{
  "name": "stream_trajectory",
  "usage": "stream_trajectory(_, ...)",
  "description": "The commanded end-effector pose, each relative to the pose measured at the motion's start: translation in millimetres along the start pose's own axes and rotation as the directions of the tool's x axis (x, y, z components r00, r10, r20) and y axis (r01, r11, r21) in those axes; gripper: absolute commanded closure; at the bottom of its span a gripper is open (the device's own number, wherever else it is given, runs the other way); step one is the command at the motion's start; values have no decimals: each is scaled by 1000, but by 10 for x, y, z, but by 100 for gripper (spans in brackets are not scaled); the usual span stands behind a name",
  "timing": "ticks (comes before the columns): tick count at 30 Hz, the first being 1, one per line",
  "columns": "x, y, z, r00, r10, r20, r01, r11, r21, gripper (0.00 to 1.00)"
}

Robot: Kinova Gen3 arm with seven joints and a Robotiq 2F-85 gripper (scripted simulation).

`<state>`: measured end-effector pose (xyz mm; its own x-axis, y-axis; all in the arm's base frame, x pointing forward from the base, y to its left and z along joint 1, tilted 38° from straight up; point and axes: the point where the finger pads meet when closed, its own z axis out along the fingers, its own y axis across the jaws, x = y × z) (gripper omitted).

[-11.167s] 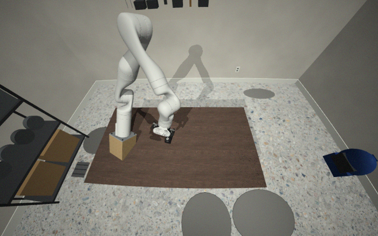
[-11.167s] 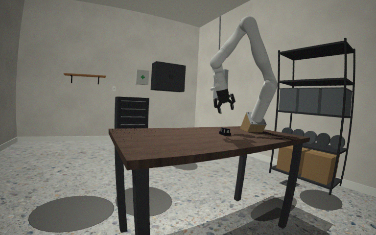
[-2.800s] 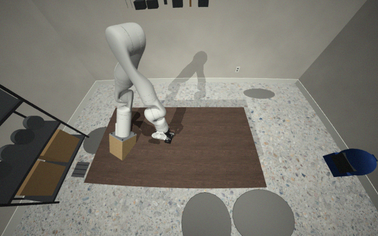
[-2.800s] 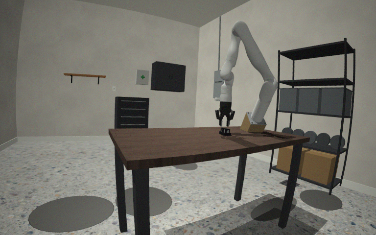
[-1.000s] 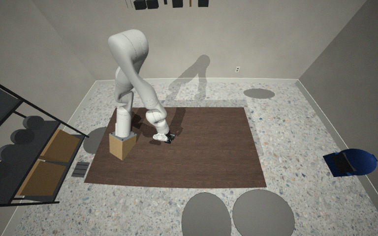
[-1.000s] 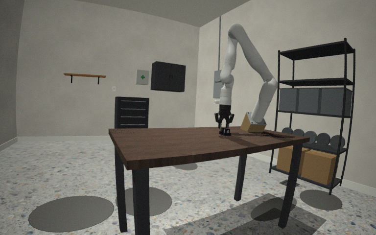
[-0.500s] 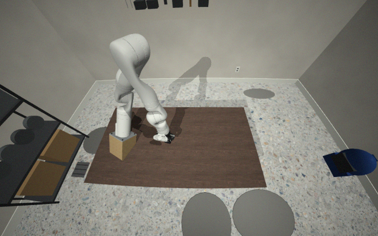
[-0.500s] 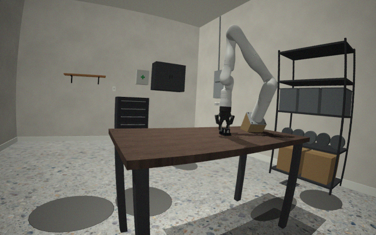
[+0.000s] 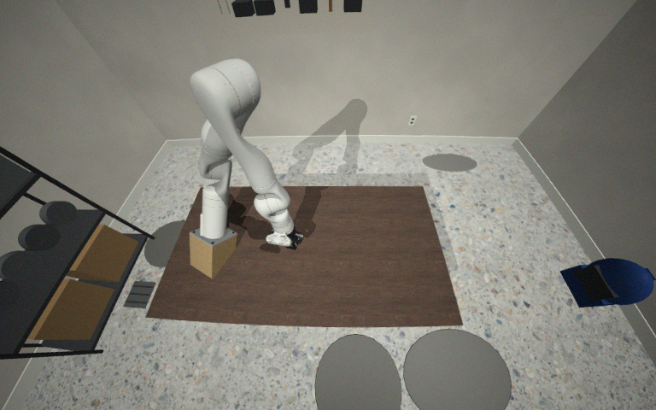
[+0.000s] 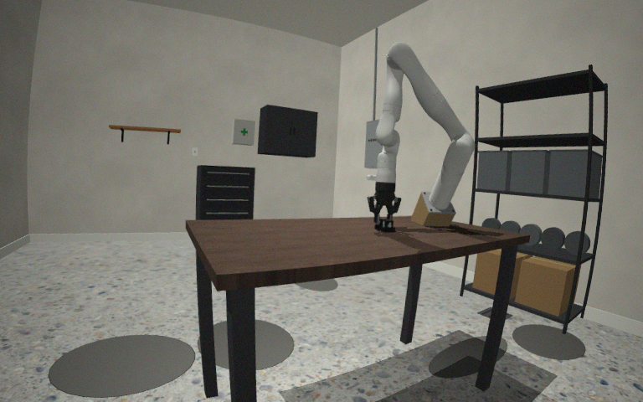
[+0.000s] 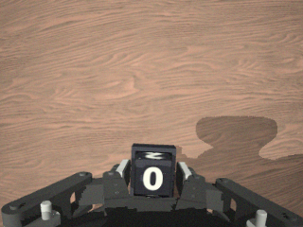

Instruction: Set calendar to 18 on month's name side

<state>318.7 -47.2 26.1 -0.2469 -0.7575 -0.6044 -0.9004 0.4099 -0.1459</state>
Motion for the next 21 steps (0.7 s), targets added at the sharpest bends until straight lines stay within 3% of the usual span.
stream_trajectory(1, 2, -3, -3, 1000, 0, -1, 0, 1000, 1, 52)
stream_trajectory(15, 2, -3, -3, 1000, 0, -1, 0, 1000, 1, 52)
stream_trajectory(16, 2, -3, -3, 1000, 0, -1, 0, 1000, 1, 72)
stream_trajectory(21, 2, -3, -3, 1000, 0, -1, 0, 1000, 1, 72)
